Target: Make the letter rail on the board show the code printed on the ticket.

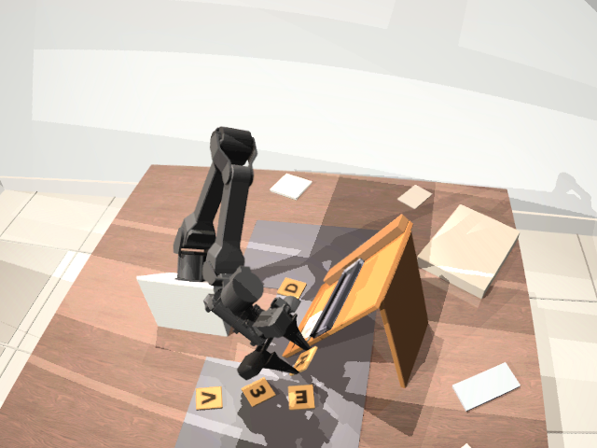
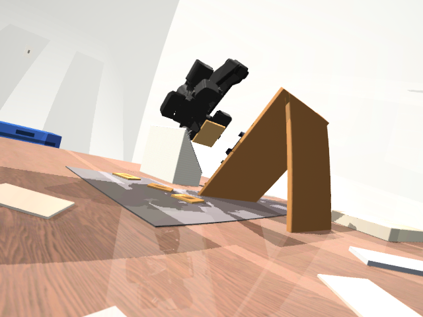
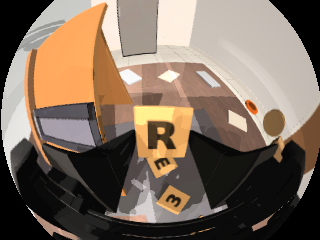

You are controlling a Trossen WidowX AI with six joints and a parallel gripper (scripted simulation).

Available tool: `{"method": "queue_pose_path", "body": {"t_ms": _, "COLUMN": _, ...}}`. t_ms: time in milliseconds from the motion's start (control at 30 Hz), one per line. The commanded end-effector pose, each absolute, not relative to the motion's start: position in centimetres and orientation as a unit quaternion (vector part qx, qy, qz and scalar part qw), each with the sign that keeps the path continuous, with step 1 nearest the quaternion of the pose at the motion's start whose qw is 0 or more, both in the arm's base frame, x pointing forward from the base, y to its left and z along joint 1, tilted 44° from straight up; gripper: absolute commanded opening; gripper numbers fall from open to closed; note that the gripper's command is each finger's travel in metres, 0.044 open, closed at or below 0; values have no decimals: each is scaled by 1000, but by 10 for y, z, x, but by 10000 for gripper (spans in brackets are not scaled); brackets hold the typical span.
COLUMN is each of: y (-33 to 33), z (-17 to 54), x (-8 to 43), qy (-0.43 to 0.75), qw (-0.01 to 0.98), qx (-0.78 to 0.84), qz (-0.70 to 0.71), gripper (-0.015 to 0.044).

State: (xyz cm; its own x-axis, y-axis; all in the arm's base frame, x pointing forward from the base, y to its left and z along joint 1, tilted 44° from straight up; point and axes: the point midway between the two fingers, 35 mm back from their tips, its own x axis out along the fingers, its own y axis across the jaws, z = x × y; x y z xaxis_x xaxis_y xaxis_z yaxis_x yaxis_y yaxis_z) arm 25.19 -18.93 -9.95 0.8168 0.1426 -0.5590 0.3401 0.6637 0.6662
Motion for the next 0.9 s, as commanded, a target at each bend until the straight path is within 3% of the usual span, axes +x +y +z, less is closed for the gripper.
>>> {"method": "queue_pose_path", "body": {"t_ms": 0, "y": -188, "z": -97, "x": 253, "qy": 297, "qw": 863, "qx": 405, "qz": -58, "gripper": 0}}
{"method": "queue_pose_path", "body": {"t_ms": 867, "y": -179, "z": -89, "x": 258, "qy": 297, "qw": 862, "qx": 406, "qz": -58, "gripper": 0}}
